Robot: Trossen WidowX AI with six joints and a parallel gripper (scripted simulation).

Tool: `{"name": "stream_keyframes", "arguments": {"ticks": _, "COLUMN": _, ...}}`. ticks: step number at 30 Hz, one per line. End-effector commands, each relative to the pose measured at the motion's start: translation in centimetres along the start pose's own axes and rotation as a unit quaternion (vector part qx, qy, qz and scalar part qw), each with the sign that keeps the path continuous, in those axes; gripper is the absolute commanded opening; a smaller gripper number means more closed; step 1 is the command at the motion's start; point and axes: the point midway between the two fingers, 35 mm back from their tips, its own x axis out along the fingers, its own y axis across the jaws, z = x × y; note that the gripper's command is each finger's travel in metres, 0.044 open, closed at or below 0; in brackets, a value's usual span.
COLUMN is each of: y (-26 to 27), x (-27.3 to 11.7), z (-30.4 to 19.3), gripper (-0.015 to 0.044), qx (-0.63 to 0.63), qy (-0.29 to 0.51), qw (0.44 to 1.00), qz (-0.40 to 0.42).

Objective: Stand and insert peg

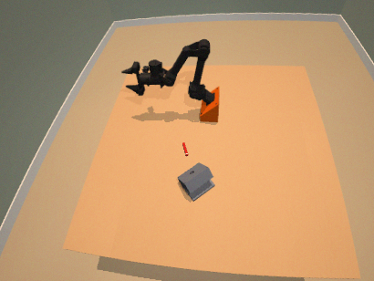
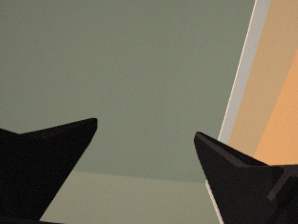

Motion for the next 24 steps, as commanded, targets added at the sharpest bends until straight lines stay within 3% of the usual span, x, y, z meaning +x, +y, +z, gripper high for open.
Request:
{"name": "stream_keyframes", "arguments": {"ticks": 1, "y": -1.8, "x": 0.8, "z": -0.7, "gripper": 0.044, "qx": -0.014, "qy": 0.005, "qw": 0.999, "qz": -0.041}}
{"name": "stream_keyframes", "arguments": {"ticks": 24, "y": -10.6, "x": 1.4, "z": -6.5, "gripper": 0.044, "qx": -0.095, "qy": 0.093, "qw": 0.965, "qz": -0.225}}
